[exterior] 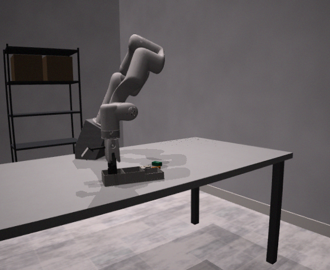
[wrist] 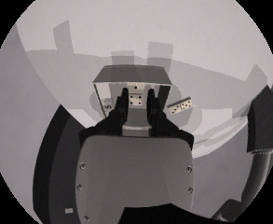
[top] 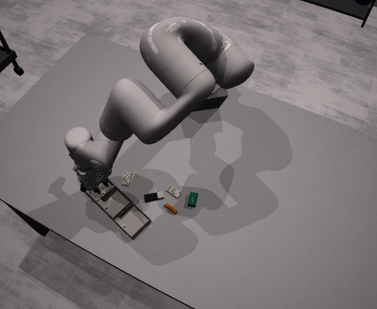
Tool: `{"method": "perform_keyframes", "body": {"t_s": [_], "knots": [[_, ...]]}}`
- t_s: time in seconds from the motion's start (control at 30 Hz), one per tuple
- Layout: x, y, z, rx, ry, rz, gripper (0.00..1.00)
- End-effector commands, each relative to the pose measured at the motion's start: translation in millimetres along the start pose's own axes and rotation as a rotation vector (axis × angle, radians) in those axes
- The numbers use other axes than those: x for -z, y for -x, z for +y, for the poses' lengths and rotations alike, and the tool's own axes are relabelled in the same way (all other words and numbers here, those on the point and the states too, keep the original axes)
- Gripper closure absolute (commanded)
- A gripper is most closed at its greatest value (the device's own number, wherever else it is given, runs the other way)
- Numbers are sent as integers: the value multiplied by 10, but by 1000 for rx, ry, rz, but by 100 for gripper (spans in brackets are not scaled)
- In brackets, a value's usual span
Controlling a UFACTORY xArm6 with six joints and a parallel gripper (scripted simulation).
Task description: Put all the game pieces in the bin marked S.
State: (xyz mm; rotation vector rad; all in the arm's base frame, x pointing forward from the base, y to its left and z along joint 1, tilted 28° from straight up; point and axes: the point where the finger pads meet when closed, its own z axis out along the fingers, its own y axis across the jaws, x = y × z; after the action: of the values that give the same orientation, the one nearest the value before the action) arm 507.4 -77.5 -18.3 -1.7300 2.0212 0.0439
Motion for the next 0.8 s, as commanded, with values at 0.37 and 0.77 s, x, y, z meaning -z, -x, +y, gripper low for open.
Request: {"method": "perform_keyframes", "body": {"t_s": [0.37, 0.77], "knots": [[116, -1, -13, 0, -3, 1, 69], [250, -2, -13, 0, -3, 1, 69]]}}
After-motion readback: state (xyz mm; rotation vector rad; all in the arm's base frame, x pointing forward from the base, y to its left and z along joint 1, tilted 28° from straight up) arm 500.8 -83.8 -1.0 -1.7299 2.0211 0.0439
